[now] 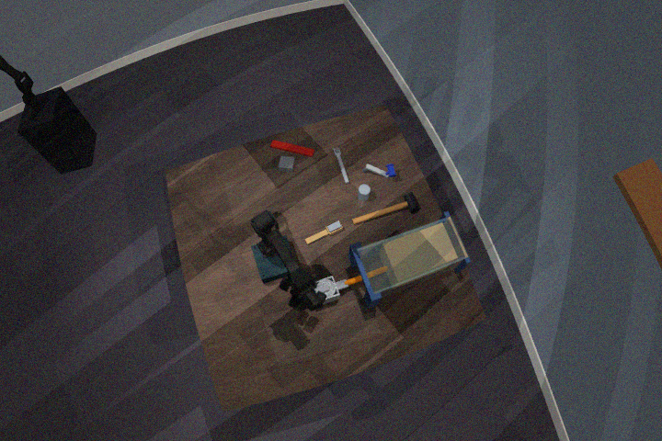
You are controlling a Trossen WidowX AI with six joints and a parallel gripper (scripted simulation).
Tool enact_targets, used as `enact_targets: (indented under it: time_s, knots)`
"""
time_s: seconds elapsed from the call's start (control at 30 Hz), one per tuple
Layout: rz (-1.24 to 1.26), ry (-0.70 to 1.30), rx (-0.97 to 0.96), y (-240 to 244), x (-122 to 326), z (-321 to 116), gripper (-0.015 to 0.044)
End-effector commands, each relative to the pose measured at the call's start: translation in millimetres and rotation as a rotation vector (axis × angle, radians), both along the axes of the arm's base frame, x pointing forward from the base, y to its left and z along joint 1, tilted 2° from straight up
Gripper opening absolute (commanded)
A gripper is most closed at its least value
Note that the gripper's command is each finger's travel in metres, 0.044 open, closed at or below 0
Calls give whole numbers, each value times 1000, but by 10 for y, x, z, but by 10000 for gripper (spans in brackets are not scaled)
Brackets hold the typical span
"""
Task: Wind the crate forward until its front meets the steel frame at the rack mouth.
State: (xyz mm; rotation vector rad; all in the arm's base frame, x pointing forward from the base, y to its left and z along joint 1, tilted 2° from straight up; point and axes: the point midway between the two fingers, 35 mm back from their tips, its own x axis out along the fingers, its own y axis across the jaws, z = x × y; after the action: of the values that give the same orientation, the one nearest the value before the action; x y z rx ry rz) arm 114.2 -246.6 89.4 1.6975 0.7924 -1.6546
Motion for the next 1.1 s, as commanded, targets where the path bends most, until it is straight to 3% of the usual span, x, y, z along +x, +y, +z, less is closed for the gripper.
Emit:
enact_targets:
  time_s: [0.0, 1.07]
  knots:
    - [5, -8, -12, -173, 75, -4, 0]
    - [5, -10, -16, -529, 328, 20, 0]
